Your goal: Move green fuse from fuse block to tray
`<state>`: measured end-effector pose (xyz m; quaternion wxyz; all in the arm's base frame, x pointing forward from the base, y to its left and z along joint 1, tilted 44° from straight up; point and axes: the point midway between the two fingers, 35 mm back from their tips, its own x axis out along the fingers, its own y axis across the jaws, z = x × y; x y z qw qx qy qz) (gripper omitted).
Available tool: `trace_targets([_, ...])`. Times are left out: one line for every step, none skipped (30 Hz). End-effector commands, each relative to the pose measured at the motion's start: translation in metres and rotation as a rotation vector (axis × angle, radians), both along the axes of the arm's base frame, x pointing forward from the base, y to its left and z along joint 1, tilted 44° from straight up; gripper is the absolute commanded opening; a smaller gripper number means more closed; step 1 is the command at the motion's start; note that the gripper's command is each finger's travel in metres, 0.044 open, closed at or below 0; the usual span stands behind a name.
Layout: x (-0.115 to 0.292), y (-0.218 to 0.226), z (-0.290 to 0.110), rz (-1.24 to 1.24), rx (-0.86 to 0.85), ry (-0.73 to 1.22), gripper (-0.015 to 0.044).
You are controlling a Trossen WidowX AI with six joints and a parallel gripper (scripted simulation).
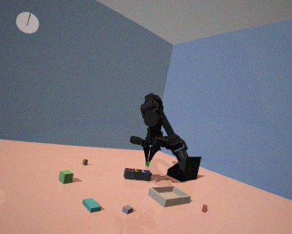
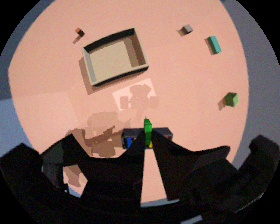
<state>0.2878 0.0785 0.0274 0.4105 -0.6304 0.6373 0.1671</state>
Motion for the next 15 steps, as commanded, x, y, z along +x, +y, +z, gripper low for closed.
trace_targets([0.001, 0.015, -0.014, -0.005, 0.003, 0.008, 0.0000])
trace_targets([0.001, 0.019, -0.018, -0.005, 0.004, 0.008, 0.0000])
trace_targets([0.001, 0.023, -0.021, -0.005, 0.004, 0.008, 0.0000])
trace_targets([0.001, 0.027, -0.025, -0.005, 0.004, 0.008, 0.0000])
trace_targets([0.001, 0.031, -0.029, -0.005, 0.005, 0.008, 0.0000])
trace_targets([0.001, 0.035, -0.032, -0.005, 0.005, 0.008, 0.0000])
trace_targets([0.001, 0.039, -0.036, -0.005, 0.005, 0.008, 0.0000])
trace_targets([0.001, 0.043, -0.040, -0.005, 0.005, 0.008, 0.0000])
trace_targets([0.000, 0.047, -0.043, -0.006, 0.005, 0.008, 0.0000])
trace_targets([0.000, 0.051, -0.047, -0.006, 0.005, 0.008, 0.0000])
trace_targets([-0.001, 0.055, -0.051, -0.006, 0.005, 0.008, 0.0000])
trace_targets([-0.001, 0.059, -0.055, -0.006, 0.005, 0.008, 0.0000])
trace_targets([-0.002, 0.063, -0.059, -0.006, 0.005, 0.007, 0.0000])
trace_targets([-0.003, 0.067, -0.063, -0.007, 0.004, 0.007, 0.0000])
trace_targets([-0.004, 0.070, -0.067, -0.007, 0.004, 0.007, 0.0000])
